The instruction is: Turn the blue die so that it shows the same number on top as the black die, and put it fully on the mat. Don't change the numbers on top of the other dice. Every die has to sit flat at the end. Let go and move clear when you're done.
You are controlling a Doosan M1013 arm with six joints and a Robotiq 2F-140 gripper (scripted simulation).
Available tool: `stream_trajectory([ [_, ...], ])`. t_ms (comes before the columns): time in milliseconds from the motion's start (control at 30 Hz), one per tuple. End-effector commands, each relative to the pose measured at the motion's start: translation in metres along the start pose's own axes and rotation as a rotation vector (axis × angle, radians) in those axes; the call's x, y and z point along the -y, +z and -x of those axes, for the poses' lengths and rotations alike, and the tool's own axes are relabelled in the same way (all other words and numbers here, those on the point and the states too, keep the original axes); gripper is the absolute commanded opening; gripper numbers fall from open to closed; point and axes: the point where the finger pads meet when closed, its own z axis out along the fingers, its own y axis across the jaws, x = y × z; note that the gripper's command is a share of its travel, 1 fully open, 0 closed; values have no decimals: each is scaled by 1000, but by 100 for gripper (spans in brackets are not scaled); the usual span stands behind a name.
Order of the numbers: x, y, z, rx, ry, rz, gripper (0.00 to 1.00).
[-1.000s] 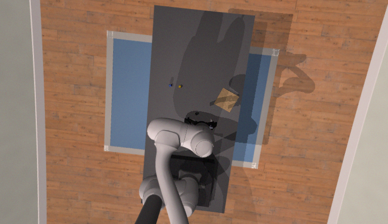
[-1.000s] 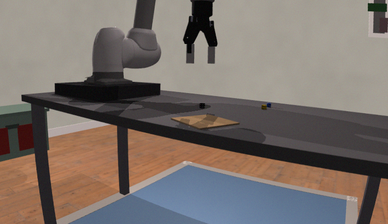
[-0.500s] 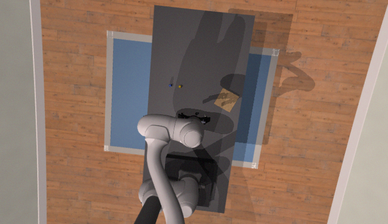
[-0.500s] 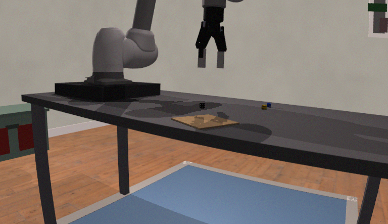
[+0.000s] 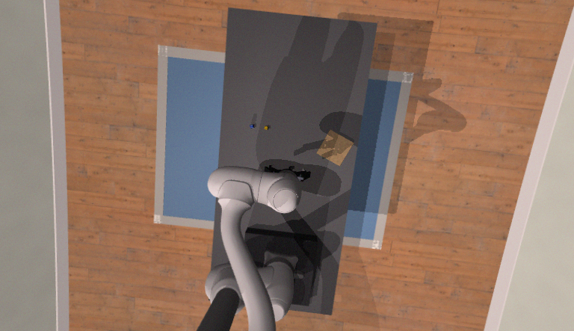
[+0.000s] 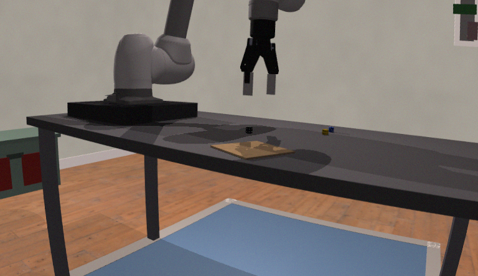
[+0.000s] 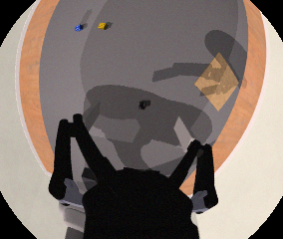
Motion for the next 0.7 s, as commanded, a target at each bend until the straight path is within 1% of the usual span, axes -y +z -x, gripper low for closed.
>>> stream_trajectory([
  [0, 0, 26, -1, -1, 0, 0, 100],
  [67, 0, 26, -1, -1, 0, 0, 100],
  [200, 0, 51, -1, -1, 0, 0, 100],
  [300, 0, 61, -1, -1, 0, 0, 100],
  [400, 0, 64, -1, -1, 0, 0, 100],
  [667, 0, 64, -1, -1, 0, 0, 100],
])
